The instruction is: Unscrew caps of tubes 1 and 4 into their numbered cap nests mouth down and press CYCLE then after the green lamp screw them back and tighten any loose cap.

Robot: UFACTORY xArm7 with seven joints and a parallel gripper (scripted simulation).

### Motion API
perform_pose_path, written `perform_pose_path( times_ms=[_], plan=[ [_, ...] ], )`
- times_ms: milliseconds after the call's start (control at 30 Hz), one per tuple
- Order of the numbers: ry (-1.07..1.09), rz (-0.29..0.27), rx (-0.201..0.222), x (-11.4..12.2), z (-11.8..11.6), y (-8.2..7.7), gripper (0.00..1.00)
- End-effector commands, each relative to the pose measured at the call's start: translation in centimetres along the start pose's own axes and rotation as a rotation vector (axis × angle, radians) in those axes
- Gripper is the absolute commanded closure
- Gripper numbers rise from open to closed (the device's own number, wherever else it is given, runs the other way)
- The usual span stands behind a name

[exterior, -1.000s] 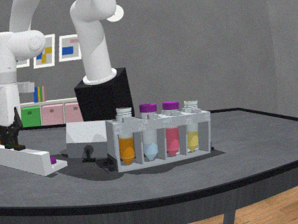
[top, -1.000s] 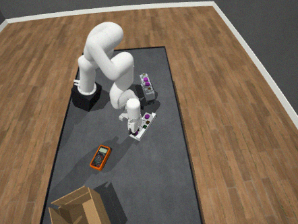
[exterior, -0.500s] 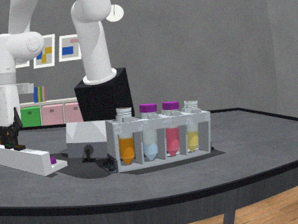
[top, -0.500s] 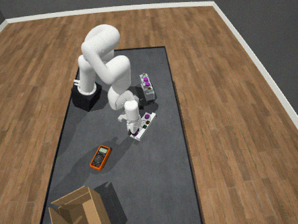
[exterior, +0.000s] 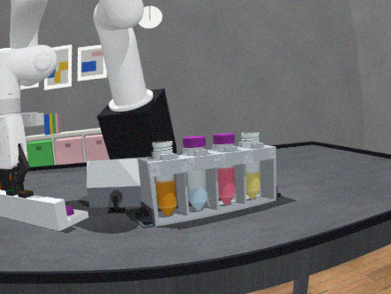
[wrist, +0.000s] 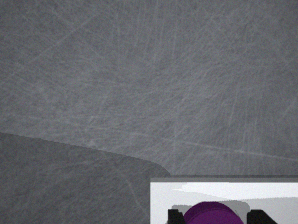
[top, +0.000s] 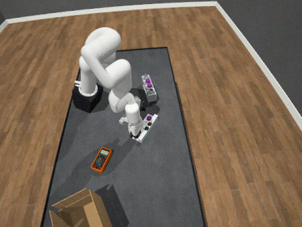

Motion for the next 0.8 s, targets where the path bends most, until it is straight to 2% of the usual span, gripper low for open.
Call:
perform_pose_path(
  times_ms=[0, 33, 67, 533, 667, 733, 767],
  plan=[
    [0.000, -0.004, -0.002, 0.1, -0.1, 0.0, 1.00],
    [0.000, -0.004, -0.002, 0.1, -0.1, 0.0, 1.00],
    [0.000, -0.004, -0.002, 0.1, -0.1, 0.0, 0.54],
    [0.000, -0.004, -0.002, 0.1, -0.1, 0.0, 0.54],
    [0.000, -0.004, -0.002, 0.1, -0.1, -2.0, 0.54],
    [0.000, -0.004, -0.002, 0.1, -0.1, -2.0, 0.54],
    [0.000, -0.003, -0.002, 0.1, -0.1, -2.5, 0.54]
  ],
)
Point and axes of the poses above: the point where the finger pads meet when closed, its own y axis out along the fingers, its own z axis across the jaws, x = y × z, the point moved 4 cm from there along -y, back along the fingers, and after that the axes turned 13 degrees about -y, right-handed, at the moved point
